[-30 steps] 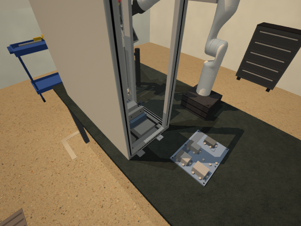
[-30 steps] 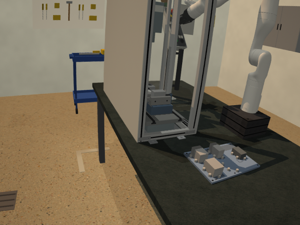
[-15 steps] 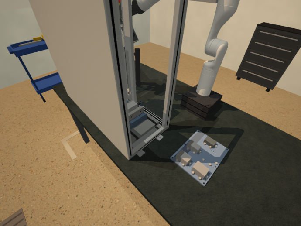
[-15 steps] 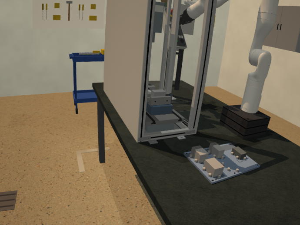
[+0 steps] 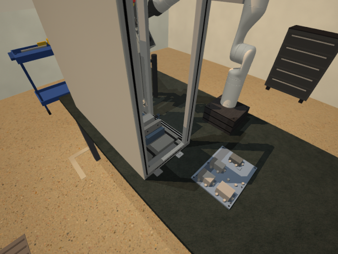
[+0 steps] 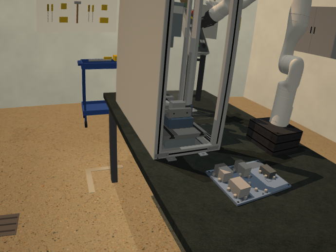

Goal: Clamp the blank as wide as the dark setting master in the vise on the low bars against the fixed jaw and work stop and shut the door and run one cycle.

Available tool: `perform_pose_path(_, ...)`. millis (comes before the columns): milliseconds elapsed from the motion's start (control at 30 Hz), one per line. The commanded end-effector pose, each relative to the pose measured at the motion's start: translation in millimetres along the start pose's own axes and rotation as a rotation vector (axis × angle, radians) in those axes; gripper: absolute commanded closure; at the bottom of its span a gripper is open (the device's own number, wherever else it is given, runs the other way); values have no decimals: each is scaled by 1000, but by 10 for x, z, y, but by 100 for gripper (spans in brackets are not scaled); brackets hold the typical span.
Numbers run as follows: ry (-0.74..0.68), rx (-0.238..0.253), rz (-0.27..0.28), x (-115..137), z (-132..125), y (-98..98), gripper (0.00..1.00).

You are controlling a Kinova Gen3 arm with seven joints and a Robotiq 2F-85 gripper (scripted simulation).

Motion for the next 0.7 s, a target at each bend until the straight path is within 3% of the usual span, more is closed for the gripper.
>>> perform_pose_path(0,-1,0,1,6,0,1,90)
perform_pose_path(600,-1,0,1,6,0,-29,90)
perform_pose_path(667,-1,0,1,6,0,91,90)
Point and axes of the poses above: the point where the finger pads meet when closed, its own y axis back along the fingers, its own z axis across the jaws, x = y × z, the point moved 1 cm from there along y, back along the fingers, and after that the axes turned 4 degrees about y, right-handed, at the moved point
